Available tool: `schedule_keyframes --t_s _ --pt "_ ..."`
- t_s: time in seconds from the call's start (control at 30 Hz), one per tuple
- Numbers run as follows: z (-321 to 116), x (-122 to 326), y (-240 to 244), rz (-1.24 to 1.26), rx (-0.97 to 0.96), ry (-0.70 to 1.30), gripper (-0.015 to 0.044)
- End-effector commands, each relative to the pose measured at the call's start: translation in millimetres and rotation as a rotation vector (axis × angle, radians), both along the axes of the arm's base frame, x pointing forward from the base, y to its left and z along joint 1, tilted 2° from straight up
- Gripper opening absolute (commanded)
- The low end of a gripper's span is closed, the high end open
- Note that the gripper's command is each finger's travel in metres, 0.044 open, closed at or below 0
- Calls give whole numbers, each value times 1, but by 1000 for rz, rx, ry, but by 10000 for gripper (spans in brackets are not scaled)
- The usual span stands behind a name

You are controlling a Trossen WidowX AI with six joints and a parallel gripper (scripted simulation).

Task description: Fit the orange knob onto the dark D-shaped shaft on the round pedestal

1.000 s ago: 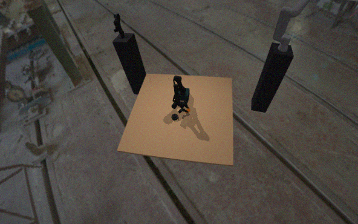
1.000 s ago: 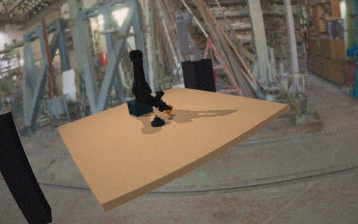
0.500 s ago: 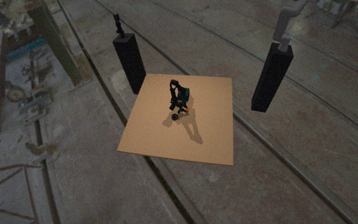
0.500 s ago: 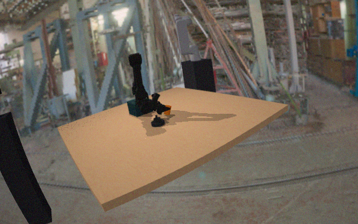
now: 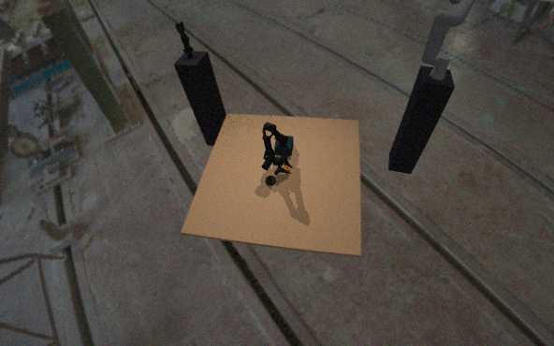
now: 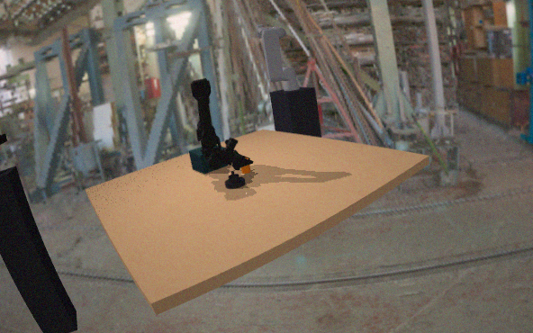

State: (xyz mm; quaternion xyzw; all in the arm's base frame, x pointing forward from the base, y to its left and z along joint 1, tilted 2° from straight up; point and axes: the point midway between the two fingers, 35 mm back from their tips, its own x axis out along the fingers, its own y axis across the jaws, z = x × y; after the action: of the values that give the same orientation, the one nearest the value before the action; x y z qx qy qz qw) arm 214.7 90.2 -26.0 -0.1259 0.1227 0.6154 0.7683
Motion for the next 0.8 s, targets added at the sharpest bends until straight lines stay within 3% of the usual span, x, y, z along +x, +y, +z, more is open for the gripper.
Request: schedule_keyframes --t_s 0.0,0.53,0.77 --pt "0 0 0 -1 1 2 260" --pt "0 0 0 -1 1 2 260" --pt "0 0 0 -1 1 2 440"
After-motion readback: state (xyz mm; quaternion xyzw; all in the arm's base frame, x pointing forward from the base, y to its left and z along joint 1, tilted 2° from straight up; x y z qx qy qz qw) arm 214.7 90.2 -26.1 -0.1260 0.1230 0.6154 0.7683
